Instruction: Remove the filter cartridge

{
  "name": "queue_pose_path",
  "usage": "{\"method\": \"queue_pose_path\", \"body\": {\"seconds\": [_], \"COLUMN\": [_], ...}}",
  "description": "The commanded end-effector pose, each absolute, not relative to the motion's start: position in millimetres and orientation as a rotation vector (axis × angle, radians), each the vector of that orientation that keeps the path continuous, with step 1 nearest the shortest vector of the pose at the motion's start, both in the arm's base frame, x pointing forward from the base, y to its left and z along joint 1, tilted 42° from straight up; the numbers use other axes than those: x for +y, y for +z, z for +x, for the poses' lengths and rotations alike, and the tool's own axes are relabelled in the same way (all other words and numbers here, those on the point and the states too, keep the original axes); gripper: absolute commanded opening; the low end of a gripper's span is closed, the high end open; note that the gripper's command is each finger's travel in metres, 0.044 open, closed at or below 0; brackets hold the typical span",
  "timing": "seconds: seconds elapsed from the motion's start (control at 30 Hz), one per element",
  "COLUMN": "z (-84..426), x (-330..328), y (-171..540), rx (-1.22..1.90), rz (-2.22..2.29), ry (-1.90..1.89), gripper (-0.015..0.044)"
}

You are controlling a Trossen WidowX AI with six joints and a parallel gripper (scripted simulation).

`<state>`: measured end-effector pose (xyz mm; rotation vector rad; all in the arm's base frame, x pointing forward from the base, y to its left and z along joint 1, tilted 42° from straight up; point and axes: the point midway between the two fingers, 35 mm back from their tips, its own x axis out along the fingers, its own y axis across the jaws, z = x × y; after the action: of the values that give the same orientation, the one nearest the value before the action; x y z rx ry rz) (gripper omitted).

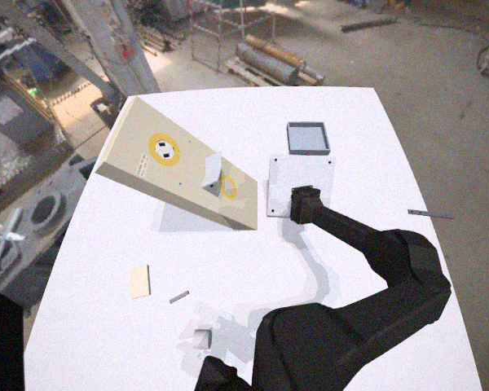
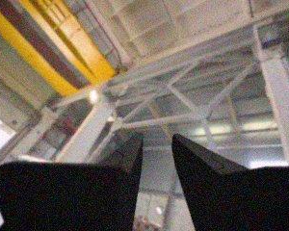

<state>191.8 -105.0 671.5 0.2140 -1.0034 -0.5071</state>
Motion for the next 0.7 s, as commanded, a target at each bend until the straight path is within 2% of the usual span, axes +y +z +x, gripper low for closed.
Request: {"method": "queue_pose_path", "body": {"seconds": [0.0,0.3,0.67], "z": [252,322,319], "x": [-127,-187,-241], "y": [629,513,359], "rx": [-0.712,-0.122,0.387], "rz": [-0.028,-0.381,-0.367], "ry": [-0.556,-0.51,-0.271], "gripper": [0.01,0.01,0.01]}}
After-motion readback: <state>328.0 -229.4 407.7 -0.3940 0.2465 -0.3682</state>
